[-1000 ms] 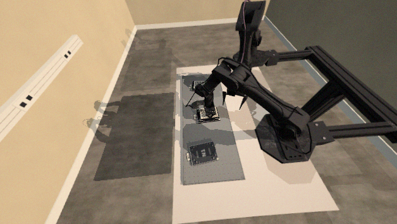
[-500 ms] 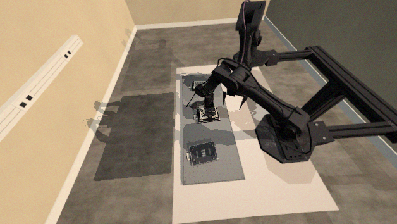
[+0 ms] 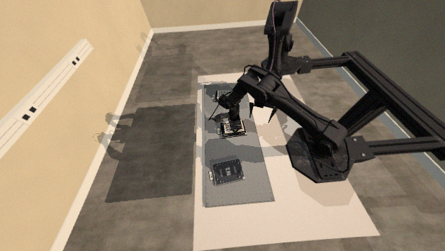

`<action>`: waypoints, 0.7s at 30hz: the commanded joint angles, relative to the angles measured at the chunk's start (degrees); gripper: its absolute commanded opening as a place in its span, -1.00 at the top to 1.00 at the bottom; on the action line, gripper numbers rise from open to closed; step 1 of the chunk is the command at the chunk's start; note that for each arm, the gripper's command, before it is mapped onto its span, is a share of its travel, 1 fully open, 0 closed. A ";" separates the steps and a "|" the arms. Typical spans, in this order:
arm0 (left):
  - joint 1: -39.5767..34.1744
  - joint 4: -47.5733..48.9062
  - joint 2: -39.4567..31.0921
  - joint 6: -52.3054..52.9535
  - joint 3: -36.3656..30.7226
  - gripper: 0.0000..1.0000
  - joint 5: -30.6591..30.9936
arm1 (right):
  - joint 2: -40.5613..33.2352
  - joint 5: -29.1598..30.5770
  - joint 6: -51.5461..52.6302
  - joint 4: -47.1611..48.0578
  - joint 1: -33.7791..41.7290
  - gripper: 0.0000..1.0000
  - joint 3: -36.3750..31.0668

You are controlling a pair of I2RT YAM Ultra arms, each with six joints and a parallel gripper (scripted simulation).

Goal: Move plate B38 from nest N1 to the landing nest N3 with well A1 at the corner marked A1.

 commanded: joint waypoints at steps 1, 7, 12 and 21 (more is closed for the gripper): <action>0.07 1.17 -0.14 0.46 0.09 -0.65 -0.17 | -1.57 -0.46 -0.35 0.16 0.17 -1.00 -0.52; 0.66 2.09 1.99 0.86 2.32 -0.65 -0.84 | -1.57 -0.46 -0.35 0.16 0.17 -1.00 -0.52; 0.94 3.31 4.06 1.01 3.45 -0.65 -0.30 | -1.57 -0.46 -0.35 0.16 0.17 -1.00 -0.52; -0.48 4.42 1.43 -0.71 -0.52 -0.65 -1.29 | -1.57 -0.46 -0.35 0.16 0.17 -1.00 -0.52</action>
